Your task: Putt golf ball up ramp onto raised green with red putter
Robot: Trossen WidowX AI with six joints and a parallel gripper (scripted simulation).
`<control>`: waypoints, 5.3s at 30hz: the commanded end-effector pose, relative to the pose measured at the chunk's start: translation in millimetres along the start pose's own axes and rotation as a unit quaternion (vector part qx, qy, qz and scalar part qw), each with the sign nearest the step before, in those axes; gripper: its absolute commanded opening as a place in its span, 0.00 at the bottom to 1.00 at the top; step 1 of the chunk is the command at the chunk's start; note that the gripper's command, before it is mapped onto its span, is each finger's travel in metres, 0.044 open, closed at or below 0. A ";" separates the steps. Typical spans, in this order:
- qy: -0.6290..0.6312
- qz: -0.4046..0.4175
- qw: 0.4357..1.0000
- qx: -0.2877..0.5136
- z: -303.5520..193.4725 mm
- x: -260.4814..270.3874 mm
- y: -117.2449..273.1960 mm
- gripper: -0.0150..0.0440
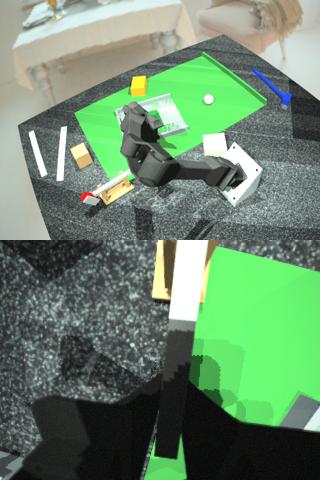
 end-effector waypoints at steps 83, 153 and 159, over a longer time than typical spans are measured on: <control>-0.814 -0.110 0.564 0.088 -331.3 123.8 212.0 0.25; -0.814 -0.114 0.563 0.089 -344.4 116.5 148.4 0.25; -0.814 -0.109 0.564 0.086 -271.1 88.7 123.6 0.25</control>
Point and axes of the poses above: the point midway between the two fingers, 35 mm back from their tips, its own y axis back along the fingers, its own x axis across the jaws, z = x × y, the point moved 3 cm from there along y, back along the fingers, and after that the axes turned 1 degree about y, right-handed, at the moved point
